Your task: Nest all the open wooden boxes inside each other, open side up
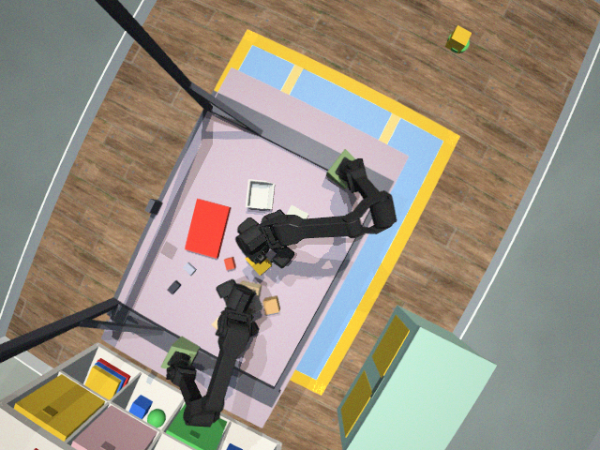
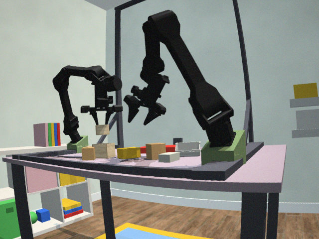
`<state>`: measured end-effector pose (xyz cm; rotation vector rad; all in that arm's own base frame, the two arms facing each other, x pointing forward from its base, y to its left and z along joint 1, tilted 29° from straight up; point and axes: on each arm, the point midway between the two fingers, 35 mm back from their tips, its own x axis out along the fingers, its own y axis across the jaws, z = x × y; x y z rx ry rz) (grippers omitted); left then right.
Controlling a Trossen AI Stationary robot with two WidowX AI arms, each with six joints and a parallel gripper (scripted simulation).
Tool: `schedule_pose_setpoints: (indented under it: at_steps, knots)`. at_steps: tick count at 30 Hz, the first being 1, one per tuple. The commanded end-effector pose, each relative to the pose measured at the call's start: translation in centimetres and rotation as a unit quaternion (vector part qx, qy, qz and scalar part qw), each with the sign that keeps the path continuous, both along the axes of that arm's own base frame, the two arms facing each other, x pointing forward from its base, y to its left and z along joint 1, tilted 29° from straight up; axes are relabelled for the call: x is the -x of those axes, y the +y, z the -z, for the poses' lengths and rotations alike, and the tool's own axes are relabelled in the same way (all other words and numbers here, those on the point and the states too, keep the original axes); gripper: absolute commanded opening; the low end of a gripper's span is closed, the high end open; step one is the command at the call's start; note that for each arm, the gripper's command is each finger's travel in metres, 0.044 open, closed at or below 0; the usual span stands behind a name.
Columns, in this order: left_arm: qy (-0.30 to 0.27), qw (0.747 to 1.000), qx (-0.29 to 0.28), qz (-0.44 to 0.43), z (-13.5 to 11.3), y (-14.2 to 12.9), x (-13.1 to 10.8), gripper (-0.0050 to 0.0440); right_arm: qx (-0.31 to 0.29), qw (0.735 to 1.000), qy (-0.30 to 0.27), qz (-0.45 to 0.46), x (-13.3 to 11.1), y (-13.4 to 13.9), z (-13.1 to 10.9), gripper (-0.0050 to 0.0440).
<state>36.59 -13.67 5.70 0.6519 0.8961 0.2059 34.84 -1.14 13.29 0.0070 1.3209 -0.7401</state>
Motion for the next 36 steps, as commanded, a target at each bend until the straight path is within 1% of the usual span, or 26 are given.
schedule_pose_setpoints:
  at_steps: [1,4,6,7,9,21,23,24,26,36]
  knots:
    - [-0.043,0.999,-0.006,0.027,0.2,-1.6,-0.8,0.0400,-0.001,1.000,-0.012,0.000,-0.4,0.2,-0.6,0.0232]
    - [-0.064,0.997,-0.010,0.038,0.4,-2.4,-1.0,0.0400,-0.001,1.000,-0.012,0.000,-0.4,0.2,-0.6,0.0232]
    - [-0.064,0.997,-0.010,0.038,0.4,-2.4,-1.0,0.0400,-0.001,1.000,-0.012,0.000,-0.4,0.2,-0.6,0.0232]
    - [-0.080,0.996,-0.004,0.041,0.3,-2.8,-1.3,0.0400,-0.001,1.000,-0.012,0.000,-0.4,0.2,-0.6,0.0232]
    - [-0.094,0.994,-0.014,0.052,0.6,-3.5,-1.2,0.0400,-0.001,1.000,-0.012,0.000,-0.4,0.2,-0.6,0.0232]
    - [-0.172,0.982,-0.024,0.078,0.8,-6.0,-1.1,0.0400,-0.001,1.000,-0.012,0.000,-0.4,0.2,-0.6,0.0232]
    - [-0.172,0.982,-0.024,0.078,0.8,-6.0,-1.1,0.0400,-0.001,1.000,-0.012,0.000,-0.4,0.2,-0.6,0.0232]
    - [-0.187,0.979,-0.018,0.077,0.5,-6.3,-1.2,0.0400,-0.001,1.000,-0.012,0.000,-0.4,0.2,-0.6,0.0232]
    - [-0.197,0.977,-0.027,0.083,0.7,-6.7,-0.9,0.0400,-0.001,1.000,-0.012,0.000,-0.4,0.2,-0.6,0.0232]
    - [-0.249,0.964,-0.032,0.088,0.6,-7.9,0.1,0.0400,-0.001,1.000,-0.012,0.000,-0.4,0.2,-0.6,0.0232]
